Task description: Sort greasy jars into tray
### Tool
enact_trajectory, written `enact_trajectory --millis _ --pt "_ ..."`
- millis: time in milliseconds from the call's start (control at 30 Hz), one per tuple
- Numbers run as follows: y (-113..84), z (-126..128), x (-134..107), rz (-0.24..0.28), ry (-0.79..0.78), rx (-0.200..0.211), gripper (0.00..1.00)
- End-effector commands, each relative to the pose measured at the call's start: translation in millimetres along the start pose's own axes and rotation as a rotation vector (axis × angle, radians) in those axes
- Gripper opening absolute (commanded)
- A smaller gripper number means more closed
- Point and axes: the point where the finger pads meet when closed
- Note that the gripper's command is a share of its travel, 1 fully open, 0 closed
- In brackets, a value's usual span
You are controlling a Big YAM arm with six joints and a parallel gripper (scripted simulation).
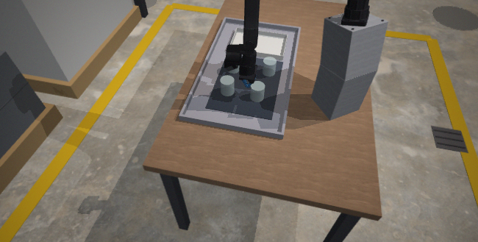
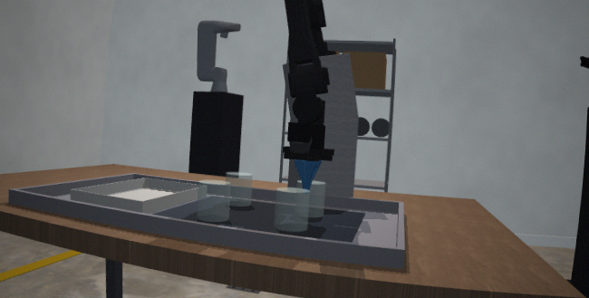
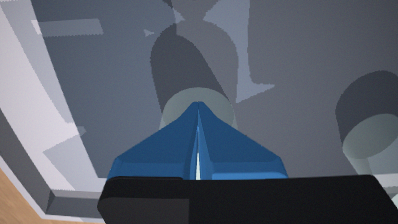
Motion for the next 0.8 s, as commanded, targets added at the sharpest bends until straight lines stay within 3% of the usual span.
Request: enact_trajectory --millis 0,767 --pt "4.0 -3.3 -11.5 0.014 0.0 -0.006 0.0" --pt "4.0 -3.6 -14.3 0.014 0.0 -0.006 0.0"
Point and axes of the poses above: the point where the finger pads meet when closed, its own y axis out along the fingers, its own z axis across the jaws, x = y × z, and after that the axes turned 6 degrees about y, right-handed
